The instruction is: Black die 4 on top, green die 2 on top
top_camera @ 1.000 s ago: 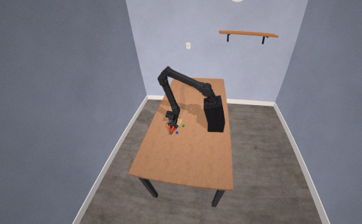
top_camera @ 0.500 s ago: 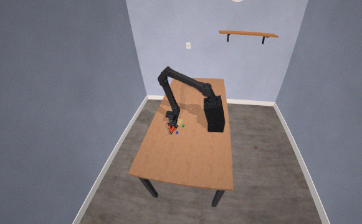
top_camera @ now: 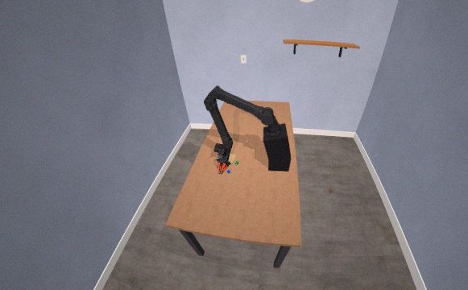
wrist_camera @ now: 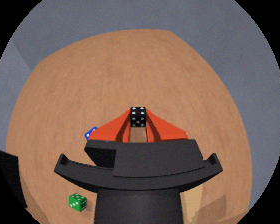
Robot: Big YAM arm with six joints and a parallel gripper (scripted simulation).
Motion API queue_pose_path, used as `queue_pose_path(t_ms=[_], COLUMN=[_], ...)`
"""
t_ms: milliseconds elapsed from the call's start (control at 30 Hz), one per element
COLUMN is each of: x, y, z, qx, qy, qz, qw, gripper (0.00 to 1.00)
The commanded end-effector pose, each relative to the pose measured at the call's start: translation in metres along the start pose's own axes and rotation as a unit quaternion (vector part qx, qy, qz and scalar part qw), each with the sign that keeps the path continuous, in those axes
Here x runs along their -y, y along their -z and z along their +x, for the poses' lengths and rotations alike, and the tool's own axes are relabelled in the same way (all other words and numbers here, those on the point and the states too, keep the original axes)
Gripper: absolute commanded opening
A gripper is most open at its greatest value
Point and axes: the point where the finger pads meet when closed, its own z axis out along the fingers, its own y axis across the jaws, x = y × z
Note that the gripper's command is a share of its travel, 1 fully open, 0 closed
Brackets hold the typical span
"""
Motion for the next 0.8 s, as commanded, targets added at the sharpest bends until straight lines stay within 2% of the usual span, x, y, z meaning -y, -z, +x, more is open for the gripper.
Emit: queue_pose_path(t_ms=[0, 767], x=[0.0028, 0.0011], y=[-0.0036, -0.0031], z=[-0.0015, -0.0018], qx=[0.003, 0.003], qy=[0.004, 0.002], qz=[0.001, 0.000], qw=[1.000, 1.000], gripper=[0.14, 0.14])
